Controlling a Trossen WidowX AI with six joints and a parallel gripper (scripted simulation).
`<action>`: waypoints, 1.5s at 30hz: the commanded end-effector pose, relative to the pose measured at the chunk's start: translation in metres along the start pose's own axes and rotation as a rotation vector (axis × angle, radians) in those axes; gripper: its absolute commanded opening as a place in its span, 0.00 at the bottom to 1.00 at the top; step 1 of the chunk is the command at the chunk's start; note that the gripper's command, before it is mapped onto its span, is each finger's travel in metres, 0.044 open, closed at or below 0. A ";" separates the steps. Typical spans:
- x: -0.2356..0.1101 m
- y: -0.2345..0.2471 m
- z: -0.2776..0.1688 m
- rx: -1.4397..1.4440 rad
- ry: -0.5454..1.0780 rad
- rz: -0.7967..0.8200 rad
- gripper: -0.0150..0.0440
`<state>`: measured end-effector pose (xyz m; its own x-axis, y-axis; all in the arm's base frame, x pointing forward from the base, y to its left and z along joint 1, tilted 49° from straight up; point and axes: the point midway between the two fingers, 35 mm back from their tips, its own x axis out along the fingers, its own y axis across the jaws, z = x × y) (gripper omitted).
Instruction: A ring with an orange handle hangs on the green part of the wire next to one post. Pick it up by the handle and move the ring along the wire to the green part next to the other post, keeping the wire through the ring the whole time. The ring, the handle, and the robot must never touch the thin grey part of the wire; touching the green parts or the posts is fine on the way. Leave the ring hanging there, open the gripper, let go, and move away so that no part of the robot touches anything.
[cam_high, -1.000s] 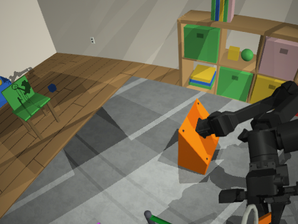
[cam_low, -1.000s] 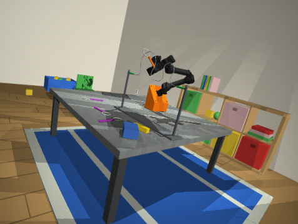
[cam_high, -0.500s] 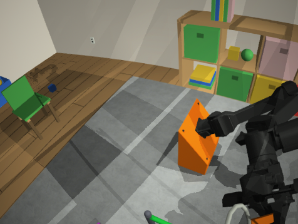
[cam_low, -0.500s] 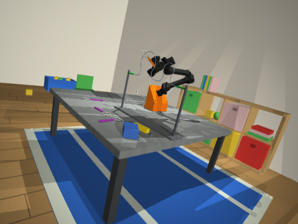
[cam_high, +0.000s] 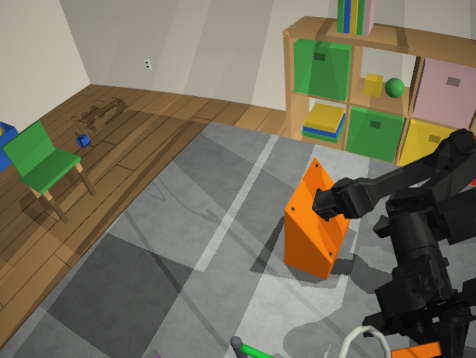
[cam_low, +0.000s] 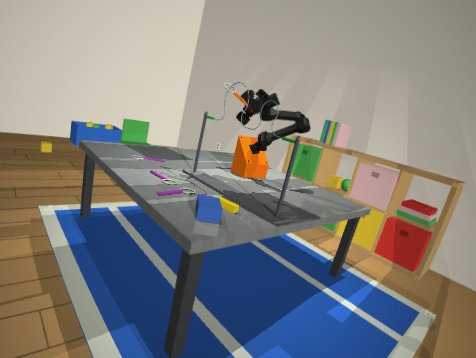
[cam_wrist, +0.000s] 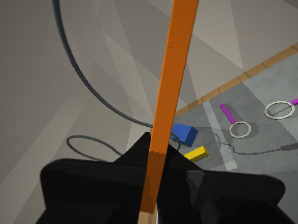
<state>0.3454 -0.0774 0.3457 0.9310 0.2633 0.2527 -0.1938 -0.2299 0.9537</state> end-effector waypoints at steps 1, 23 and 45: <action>0.000 0.000 0.001 0.045 -0.009 0.019 0.00; 0.000 0.010 0.002 0.284 -0.040 0.152 0.00; -0.001 0.021 0.007 0.524 -0.071 0.286 0.00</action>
<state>0.3427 -0.0879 0.3641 0.8890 0.0788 0.4512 -0.2758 -0.6942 0.6648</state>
